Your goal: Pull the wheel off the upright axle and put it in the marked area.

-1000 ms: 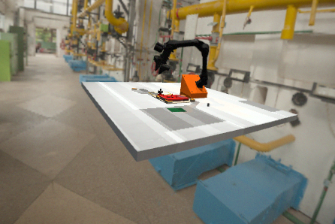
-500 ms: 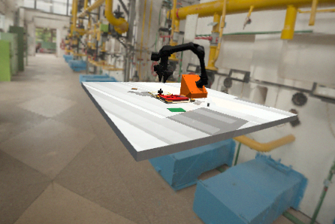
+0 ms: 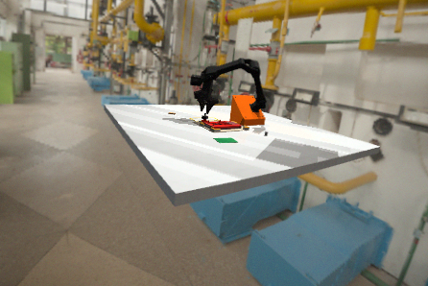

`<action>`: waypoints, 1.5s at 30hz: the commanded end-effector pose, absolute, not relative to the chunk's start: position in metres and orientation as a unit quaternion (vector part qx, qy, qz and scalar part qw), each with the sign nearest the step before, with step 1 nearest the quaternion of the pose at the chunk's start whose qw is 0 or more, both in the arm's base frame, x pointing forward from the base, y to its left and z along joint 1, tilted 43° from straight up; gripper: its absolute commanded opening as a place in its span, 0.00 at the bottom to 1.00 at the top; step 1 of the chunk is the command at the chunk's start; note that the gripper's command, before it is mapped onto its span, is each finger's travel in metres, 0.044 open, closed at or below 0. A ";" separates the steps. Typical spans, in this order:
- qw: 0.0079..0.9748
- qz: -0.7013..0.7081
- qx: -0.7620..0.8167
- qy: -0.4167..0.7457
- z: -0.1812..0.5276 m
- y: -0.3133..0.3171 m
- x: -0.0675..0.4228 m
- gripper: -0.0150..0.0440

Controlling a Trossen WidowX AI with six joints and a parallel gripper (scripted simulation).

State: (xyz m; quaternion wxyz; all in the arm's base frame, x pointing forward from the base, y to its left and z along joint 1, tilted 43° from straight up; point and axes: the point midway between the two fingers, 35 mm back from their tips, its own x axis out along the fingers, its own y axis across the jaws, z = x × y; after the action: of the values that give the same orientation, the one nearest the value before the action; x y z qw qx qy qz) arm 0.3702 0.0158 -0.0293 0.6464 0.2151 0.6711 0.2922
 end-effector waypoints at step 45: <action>0.638 0.295 0.216 0.677 -0.041 0.029 0.363 0.25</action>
State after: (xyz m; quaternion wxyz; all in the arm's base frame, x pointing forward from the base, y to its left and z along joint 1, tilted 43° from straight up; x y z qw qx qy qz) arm 0.3635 0.0325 -0.0426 0.6375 0.2166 0.6775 0.2959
